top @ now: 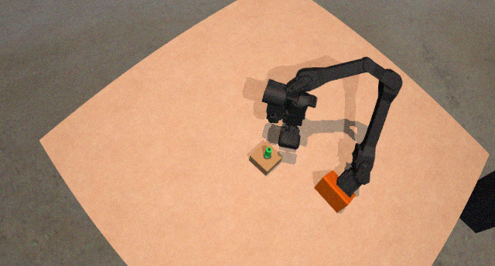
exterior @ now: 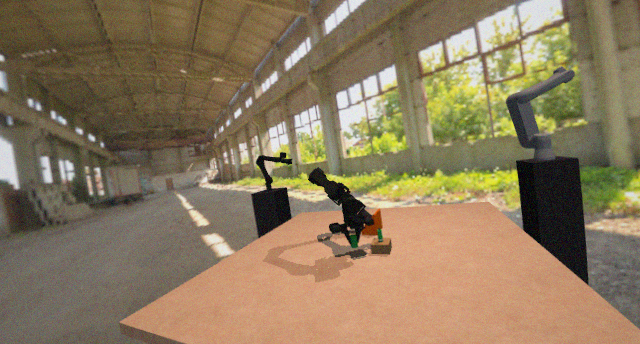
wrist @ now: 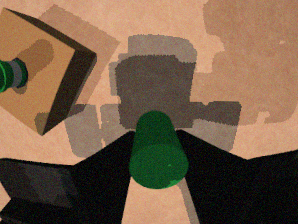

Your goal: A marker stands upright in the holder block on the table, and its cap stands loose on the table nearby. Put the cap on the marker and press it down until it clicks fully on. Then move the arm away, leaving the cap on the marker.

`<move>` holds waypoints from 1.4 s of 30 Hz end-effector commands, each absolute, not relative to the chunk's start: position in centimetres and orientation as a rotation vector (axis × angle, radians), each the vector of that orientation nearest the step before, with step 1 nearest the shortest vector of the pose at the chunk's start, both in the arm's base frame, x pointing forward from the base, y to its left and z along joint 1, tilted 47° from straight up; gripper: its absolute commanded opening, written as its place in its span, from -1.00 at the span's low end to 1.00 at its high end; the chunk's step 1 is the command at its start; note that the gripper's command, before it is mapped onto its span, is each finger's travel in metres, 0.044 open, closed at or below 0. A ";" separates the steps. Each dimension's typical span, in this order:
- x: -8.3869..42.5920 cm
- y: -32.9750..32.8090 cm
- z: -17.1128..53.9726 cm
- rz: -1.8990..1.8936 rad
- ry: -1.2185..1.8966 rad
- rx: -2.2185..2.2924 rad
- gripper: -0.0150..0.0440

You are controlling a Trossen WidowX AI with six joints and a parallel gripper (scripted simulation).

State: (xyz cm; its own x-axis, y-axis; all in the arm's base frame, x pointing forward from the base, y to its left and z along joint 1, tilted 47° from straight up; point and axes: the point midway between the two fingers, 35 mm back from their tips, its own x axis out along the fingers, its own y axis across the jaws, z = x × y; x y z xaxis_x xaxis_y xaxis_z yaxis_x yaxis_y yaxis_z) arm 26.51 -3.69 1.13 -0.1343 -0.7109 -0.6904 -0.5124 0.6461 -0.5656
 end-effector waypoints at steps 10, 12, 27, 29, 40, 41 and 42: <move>26.9 -1.1 3.7 -0.233 1.786 -0.982 -0.49; 26.9 -0.9 3.8 -0.233 1.786 -0.983 -0.49; 27.7 4.5 2.1 -0.218 1.780 -0.974 -0.49; 27.7 5.4 1.8 -0.217 1.779 -0.974 -0.49; 27.3 9.8 0.2 -0.222 1.783 -0.975 -0.49; 27.2 10.2 0.1 -0.223 1.783 -0.975 -0.49; 27.1 10.6 -0.1 -0.224 1.784 -0.976 -0.49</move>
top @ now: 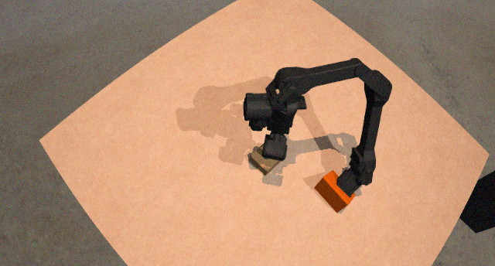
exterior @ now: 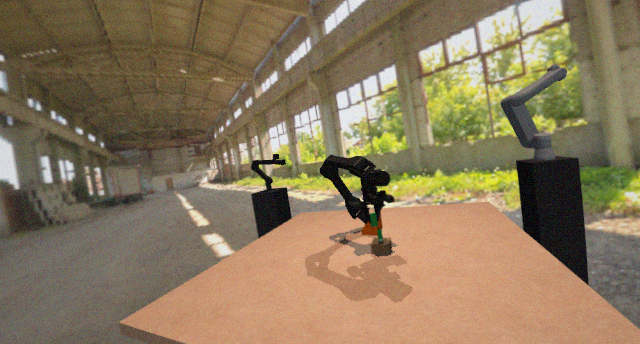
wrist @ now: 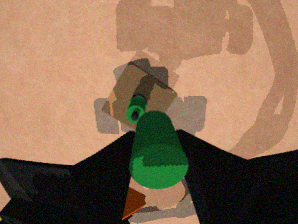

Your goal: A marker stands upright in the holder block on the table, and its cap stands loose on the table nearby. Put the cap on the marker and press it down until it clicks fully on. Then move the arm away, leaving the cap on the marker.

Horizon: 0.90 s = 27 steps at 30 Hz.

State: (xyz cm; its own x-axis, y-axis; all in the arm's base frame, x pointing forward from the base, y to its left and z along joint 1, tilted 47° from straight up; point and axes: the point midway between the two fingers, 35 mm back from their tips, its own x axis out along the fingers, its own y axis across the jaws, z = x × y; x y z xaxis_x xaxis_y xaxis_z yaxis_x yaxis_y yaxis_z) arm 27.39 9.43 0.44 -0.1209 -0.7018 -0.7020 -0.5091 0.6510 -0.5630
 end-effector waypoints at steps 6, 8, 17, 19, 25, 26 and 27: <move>26.9 11.0 -0.4 -0.226 1.785 -0.977 -0.49; 26.9 10.8 -0.6 -0.226 1.785 -0.977 -0.49; 26.9 10.3 -1.2 -0.226 1.784 -0.977 -0.49; 26.8 10.0 -1.4 -0.226 1.784 -0.977 -0.49; 26.8 9.4 -2.2 -0.226 1.784 -0.977 -0.49; 26.7 9.2 -2.3 -0.226 1.784 -0.977 -0.49; 26.7 9.1 -2.4 -0.226 1.784 -0.977 -0.49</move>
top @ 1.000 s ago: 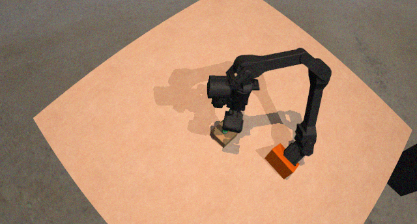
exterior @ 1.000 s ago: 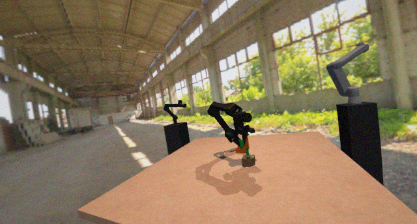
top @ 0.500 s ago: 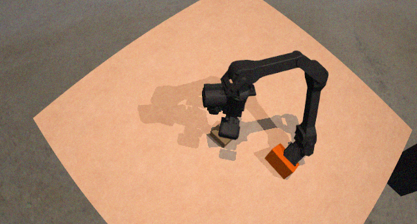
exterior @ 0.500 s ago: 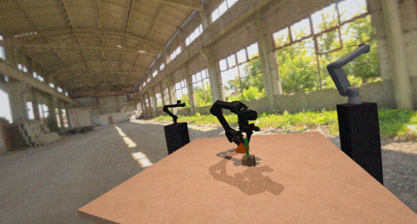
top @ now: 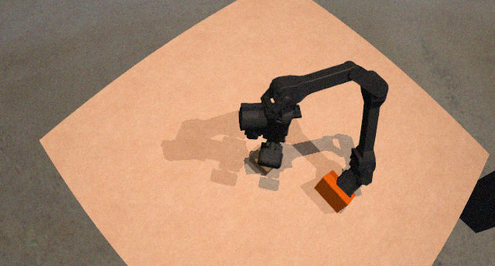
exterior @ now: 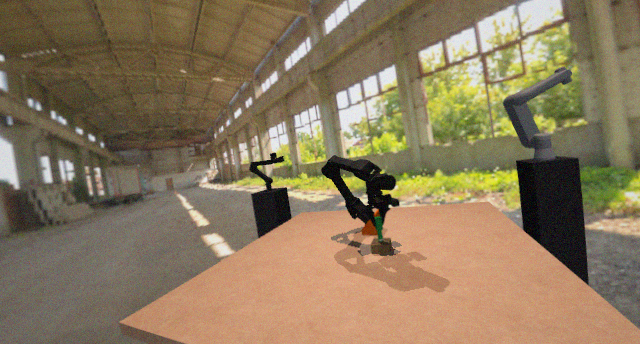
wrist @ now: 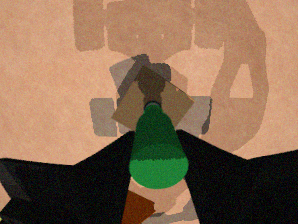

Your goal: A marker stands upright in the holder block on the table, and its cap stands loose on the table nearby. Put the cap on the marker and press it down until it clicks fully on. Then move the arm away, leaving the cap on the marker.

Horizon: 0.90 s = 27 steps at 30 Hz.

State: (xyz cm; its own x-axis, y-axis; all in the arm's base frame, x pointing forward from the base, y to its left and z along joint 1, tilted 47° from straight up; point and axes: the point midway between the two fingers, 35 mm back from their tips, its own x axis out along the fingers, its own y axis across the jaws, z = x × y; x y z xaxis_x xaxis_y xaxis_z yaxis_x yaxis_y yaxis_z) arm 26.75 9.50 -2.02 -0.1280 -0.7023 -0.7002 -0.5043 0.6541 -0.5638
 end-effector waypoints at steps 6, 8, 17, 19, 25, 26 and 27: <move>26.6 8.4 -3.1 -0.227 1.784 -0.977 -0.49; 26.5 8.2 -3.3 -0.227 1.784 -0.977 -0.49; 26.3 7.1 -4.2 -0.228 1.784 -0.978 -0.49; 26.2 7.0 -4.4 -0.228 1.784 -0.978 -0.49; 26.2 7.0 -4.4 -0.228 1.784 -0.978 -0.49; 26.2 7.0 -4.4 -0.228 1.784 -0.978 -0.49; 26.2 7.0 -4.4 -0.228 1.784 -0.978 -0.49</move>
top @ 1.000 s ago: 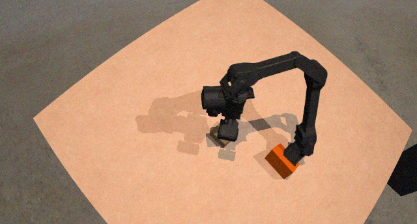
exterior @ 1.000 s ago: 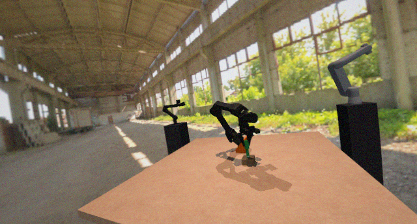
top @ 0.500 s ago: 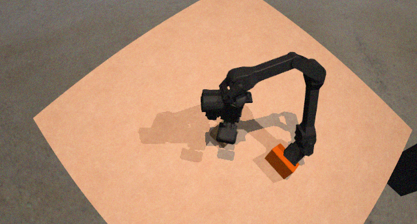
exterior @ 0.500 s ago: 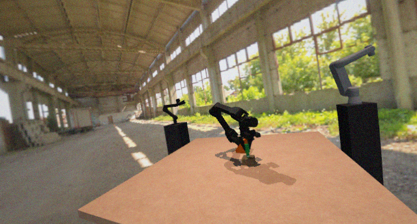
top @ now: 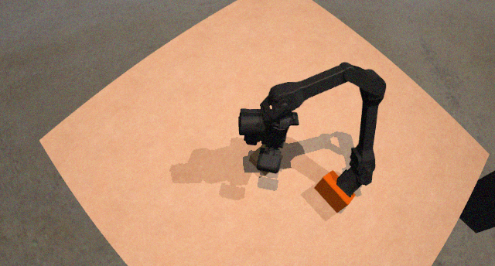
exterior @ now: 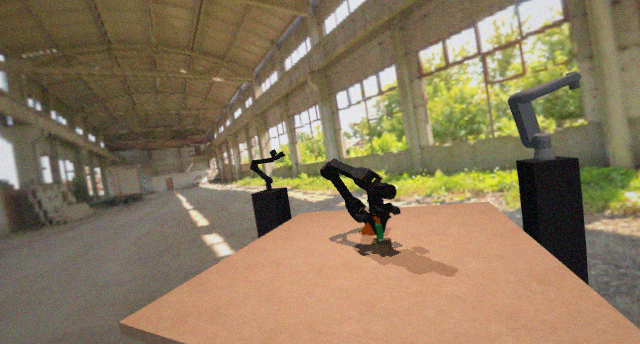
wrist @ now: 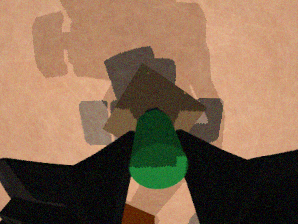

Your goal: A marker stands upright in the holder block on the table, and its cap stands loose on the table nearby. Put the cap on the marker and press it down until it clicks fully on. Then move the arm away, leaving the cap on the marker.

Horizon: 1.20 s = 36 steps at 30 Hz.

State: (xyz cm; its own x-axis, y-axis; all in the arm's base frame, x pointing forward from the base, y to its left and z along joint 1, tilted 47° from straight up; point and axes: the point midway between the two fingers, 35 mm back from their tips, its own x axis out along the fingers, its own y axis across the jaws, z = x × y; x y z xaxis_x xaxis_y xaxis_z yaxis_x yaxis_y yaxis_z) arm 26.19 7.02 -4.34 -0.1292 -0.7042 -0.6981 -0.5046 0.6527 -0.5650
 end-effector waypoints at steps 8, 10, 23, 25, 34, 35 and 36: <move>26.2 7.0 -4.3 -0.230 1.786 -0.972 0.22; 26.2 7.0 -4.3 -0.230 1.786 -0.972 0.40; 27.0 10.2 -1.4 -0.227 1.787 -0.970 1.00; 27.1 11.8 0.3 -0.227 1.787 -0.970 1.00; 26.9 11.9 0.5 -0.519 1.675 -0.723 0.56; 26.8 11.8 0.4 -0.598 1.636 -0.651 0.47; 26.7 11.6 0.3 -0.662 1.602 -0.591 0.38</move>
